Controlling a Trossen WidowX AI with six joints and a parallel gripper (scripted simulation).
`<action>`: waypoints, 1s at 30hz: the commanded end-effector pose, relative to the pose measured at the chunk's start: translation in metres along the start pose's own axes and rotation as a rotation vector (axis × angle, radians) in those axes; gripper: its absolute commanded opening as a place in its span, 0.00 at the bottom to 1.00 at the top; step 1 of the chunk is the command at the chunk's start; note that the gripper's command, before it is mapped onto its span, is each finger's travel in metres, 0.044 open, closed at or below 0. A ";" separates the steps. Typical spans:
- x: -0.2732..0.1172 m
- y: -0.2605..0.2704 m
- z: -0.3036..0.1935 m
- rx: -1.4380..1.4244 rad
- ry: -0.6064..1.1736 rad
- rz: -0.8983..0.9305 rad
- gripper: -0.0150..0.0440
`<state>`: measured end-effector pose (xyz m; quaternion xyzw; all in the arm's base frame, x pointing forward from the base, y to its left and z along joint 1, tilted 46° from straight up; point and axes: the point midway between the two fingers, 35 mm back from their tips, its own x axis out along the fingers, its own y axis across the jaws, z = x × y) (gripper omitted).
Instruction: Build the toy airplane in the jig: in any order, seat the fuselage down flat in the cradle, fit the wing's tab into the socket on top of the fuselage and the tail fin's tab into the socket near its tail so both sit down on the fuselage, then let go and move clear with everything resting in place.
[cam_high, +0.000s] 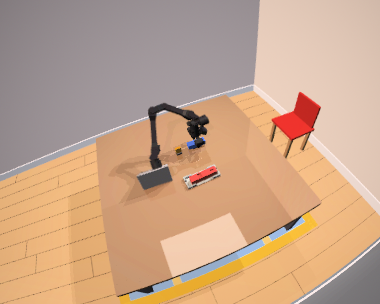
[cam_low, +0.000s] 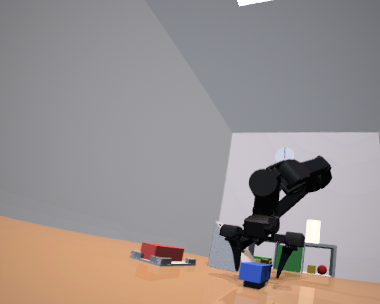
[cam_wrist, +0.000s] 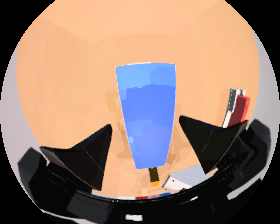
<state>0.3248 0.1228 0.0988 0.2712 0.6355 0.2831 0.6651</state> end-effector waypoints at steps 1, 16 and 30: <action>0.004 -0.001 -0.002 0.009 0.006 0.003 0.91; 0.004 -0.001 -0.002 0.009 0.006 0.003 0.44; -0.034 -0.004 0.004 0.019 0.001 -0.005 0.25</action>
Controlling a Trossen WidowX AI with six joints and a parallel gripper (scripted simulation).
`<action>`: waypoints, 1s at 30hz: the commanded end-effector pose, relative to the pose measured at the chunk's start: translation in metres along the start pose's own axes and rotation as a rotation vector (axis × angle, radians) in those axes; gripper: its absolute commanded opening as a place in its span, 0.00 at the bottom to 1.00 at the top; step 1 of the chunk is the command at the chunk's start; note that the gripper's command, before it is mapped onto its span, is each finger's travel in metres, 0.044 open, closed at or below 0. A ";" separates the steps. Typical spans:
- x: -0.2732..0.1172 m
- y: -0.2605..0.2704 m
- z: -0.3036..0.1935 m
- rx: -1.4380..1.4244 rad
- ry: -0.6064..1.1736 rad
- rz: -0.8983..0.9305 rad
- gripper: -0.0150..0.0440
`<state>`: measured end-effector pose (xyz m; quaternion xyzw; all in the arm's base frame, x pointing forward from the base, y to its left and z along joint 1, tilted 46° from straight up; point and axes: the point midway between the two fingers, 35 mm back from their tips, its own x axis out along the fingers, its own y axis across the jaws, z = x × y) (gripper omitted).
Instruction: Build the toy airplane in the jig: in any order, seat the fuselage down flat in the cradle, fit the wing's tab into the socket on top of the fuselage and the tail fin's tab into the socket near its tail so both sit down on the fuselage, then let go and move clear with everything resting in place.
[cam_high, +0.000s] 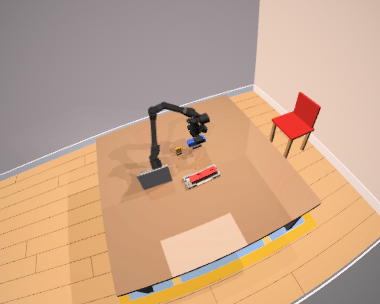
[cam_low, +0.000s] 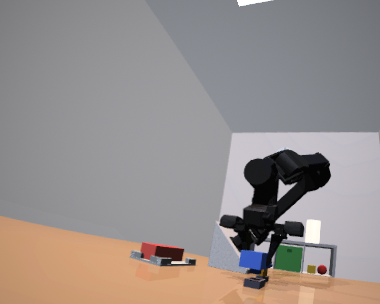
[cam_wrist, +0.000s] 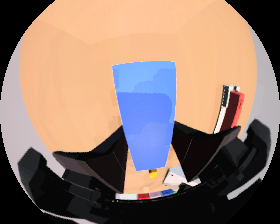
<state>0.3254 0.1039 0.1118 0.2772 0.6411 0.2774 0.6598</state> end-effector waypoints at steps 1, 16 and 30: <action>-0.014 0.000 0.003 -0.001 -0.007 -0.005 0.25; -0.060 -0.001 0.003 -0.001 -0.006 -0.008 0.25; -0.099 0.001 -0.003 -0.011 0.000 -0.002 0.25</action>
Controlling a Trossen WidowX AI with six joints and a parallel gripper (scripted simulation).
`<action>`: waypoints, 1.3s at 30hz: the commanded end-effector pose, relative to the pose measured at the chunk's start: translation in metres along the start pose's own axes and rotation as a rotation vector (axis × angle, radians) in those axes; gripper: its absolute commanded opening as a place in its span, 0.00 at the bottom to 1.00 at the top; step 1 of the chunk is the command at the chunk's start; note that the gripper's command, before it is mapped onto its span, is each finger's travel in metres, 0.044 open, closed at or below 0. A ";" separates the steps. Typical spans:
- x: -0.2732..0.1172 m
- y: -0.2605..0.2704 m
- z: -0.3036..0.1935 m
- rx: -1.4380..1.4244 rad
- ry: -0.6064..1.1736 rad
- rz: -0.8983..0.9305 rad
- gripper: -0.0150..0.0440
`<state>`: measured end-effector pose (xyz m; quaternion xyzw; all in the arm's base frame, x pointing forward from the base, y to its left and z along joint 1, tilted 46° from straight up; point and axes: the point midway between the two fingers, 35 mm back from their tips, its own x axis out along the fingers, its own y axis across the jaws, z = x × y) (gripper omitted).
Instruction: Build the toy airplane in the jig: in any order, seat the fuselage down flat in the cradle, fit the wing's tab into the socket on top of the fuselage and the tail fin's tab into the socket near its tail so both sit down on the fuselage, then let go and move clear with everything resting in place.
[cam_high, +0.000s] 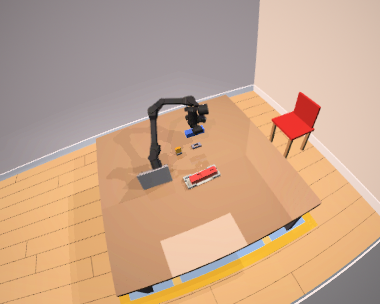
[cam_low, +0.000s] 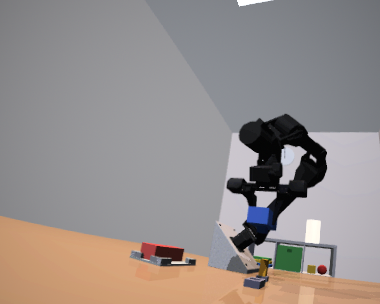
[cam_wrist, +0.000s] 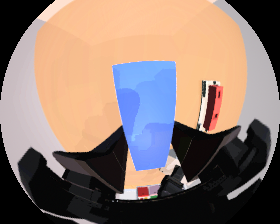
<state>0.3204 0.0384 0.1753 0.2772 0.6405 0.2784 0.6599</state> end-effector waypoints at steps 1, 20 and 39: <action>-0.008 0.001 -0.001 -0.009 0.000 -0.003 0.25; -0.007 -0.046 0.004 0.223 -0.009 -0.007 0.25; -0.002 -0.105 0.002 0.507 -0.019 -0.020 0.25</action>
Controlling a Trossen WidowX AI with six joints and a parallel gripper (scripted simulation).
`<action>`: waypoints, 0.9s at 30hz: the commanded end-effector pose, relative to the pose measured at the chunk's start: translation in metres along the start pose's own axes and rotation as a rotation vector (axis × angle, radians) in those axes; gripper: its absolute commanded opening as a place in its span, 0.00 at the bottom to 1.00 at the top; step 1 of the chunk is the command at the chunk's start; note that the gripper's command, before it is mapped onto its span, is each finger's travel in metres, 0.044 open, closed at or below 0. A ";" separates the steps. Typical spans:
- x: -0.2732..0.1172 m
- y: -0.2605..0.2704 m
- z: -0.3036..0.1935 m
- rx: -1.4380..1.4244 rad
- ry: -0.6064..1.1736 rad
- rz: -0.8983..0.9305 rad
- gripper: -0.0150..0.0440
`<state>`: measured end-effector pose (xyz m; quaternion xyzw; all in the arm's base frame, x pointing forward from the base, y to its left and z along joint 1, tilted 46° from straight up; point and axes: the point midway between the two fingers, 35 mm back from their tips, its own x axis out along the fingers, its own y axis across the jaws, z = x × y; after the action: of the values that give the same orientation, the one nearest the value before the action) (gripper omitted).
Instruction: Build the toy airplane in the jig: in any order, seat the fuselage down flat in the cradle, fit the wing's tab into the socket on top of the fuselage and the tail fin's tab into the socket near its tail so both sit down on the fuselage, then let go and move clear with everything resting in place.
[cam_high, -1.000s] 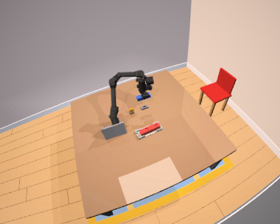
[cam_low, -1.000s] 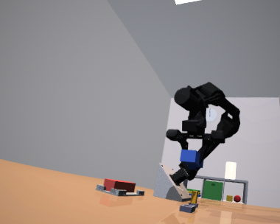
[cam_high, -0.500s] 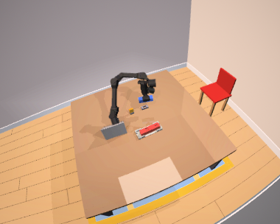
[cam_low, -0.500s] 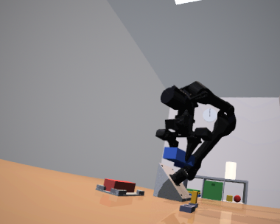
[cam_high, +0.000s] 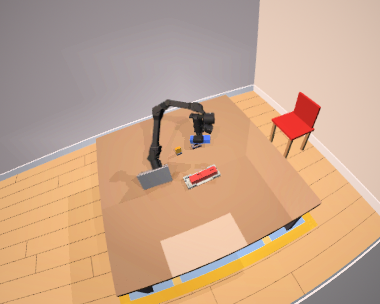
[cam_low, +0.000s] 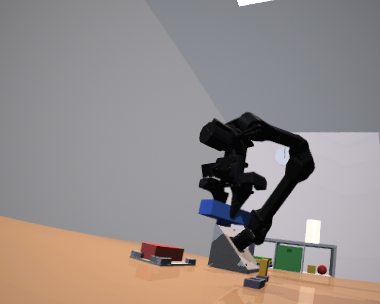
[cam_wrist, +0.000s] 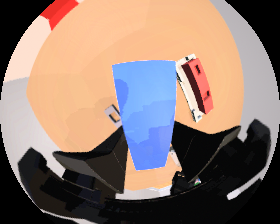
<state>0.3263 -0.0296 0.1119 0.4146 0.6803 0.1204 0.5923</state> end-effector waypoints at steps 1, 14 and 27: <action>0.004 -0.015 0.003 0.075 0.005 -0.005 0.25; 0.009 -0.055 0.014 0.266 0.000 -0.015 0.25; 0.015 -0.097 0.019 0.467 -0.001 -0.020 0.25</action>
<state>0.3093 -0.0809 0.0441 0.5206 0.6909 -0.0252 0.5009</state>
